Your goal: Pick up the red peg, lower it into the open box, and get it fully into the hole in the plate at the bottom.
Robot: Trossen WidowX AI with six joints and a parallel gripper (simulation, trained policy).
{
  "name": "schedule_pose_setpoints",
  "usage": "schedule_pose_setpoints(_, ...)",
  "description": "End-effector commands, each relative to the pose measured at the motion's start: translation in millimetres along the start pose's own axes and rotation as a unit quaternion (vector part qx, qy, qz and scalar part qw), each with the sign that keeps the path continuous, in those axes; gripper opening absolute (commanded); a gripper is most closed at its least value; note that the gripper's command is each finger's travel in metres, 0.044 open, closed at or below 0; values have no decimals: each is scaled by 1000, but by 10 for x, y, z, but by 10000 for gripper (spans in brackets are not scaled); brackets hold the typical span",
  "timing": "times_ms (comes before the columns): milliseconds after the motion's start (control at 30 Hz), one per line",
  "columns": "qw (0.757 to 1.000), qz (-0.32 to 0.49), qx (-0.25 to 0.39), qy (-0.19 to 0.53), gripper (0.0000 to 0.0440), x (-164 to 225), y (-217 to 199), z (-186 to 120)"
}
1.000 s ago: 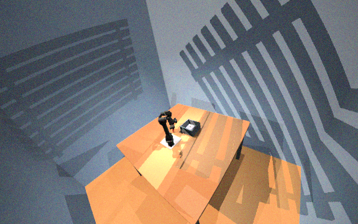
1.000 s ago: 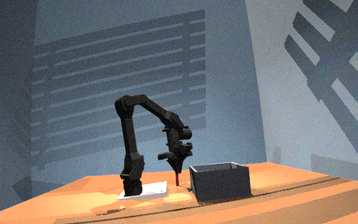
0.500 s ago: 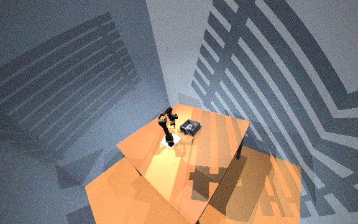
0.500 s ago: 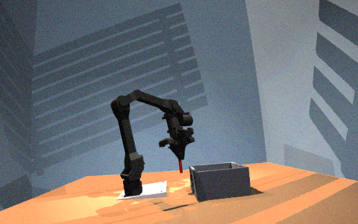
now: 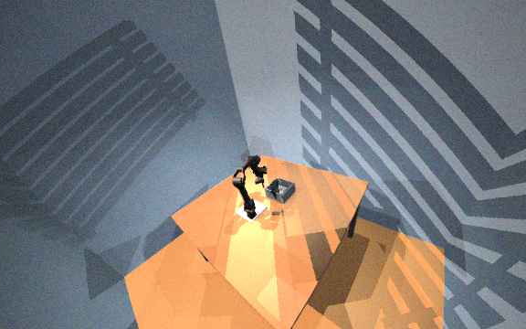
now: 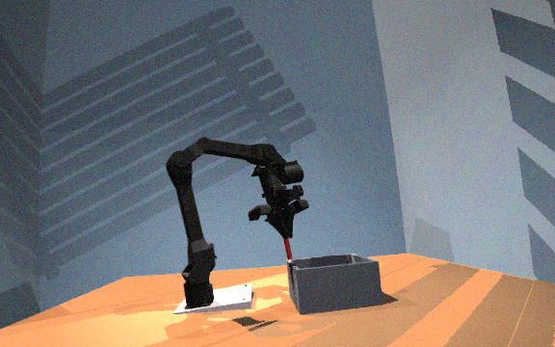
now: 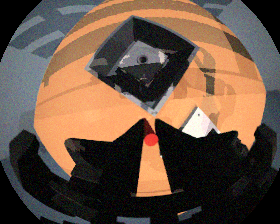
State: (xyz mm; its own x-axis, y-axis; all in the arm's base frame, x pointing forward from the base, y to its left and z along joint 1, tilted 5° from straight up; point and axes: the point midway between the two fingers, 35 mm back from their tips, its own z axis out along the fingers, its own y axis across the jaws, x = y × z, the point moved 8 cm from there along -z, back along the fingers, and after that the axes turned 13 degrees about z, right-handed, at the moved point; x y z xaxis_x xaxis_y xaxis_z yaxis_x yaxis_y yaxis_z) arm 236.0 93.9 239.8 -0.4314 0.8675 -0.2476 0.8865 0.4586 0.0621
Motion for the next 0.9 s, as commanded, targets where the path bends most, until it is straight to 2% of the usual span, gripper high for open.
schedule_pose_setpoints(0, 1000, 14, -4, -9, 0, -154, 53, 0)
schedule_pose_setpoints(467, 998, 54, 9, -23, 0, -758, 210, 177)
schedule_pose_setpoints(867, 998, 59, 22, -12, 0, -1245, 355, 463)
